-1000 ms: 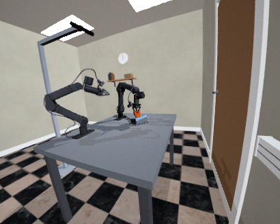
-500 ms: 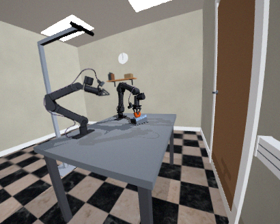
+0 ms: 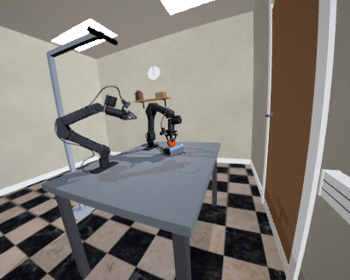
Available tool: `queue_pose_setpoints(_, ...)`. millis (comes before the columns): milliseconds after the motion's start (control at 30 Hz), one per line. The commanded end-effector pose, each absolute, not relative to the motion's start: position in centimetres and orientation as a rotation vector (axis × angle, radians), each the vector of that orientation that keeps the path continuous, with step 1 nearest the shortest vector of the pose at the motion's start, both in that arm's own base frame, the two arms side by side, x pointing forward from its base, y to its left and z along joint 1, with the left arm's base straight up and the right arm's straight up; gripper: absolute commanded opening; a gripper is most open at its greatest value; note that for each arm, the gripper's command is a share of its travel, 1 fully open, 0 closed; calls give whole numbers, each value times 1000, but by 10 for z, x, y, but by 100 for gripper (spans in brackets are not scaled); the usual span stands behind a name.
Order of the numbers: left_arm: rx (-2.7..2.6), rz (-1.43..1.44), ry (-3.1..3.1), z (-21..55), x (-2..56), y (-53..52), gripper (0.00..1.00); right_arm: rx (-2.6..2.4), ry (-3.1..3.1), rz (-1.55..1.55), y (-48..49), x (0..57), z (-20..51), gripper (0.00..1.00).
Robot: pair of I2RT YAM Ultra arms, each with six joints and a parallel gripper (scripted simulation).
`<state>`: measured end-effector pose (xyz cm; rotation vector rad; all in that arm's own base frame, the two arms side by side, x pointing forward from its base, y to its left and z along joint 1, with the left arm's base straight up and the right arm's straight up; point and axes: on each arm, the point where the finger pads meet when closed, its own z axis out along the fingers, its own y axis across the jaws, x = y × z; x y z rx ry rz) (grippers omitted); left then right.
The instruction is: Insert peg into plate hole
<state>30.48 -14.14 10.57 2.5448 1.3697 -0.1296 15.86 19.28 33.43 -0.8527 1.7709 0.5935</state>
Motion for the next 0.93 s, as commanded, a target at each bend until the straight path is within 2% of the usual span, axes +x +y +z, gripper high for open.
queue_pose_setpoints(0, 2499, -79, 1322, 143, 308, -140, 70, -847, 1799, 586, 190, 158, 325, 100)
queue_pose_setpoints(133, 2491, -65, 1315, 164, 309, -137, 70, -847, 1799, 586, 190, 158, 325, 100)
queue_pose_setpoints(267, 2546, -151, 1368, 138, 305, -136, 70, -847, 1799, 586, 190, 158, 325, 100)
queue_pose_setpoints(900, 2542, -134, 1355, 141, 305, -137, 70, -847, 1799, 586, 190, 158, 325, 100)
